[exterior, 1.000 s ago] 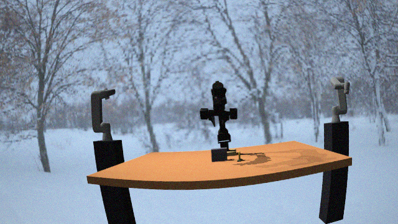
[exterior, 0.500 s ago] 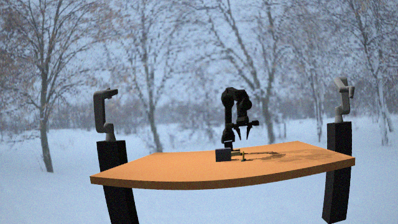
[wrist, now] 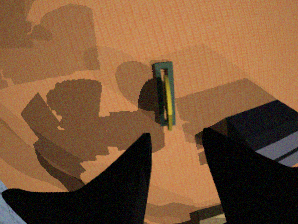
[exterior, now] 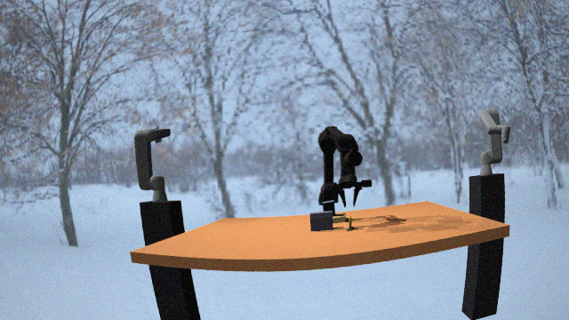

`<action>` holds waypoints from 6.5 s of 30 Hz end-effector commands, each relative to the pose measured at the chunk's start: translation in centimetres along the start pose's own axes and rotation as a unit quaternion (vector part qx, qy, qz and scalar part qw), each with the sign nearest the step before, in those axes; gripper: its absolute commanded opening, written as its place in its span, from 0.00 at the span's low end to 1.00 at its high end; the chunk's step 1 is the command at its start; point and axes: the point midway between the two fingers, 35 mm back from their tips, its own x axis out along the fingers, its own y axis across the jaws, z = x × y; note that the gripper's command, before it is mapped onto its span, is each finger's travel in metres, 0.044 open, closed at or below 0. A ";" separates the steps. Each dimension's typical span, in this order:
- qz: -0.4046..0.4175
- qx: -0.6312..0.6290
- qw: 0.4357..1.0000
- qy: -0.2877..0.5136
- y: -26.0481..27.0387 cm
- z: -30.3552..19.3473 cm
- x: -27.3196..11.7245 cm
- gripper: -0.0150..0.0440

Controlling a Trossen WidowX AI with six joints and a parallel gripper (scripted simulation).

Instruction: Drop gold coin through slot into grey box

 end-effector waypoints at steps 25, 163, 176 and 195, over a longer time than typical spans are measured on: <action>0.002 0.000 1.000 0.001 0.1 -0.1 4.7 0.53; 0.000 0.624 0.782 0.001 -0.6 0.0 -1.2 0.25; 0.000 0.624 0.781 0.001 -3.7 -0.8 -1.4 0.25; -0.002 0.624 0.781 0.001 -8.3 -2.7 -1.5 0.25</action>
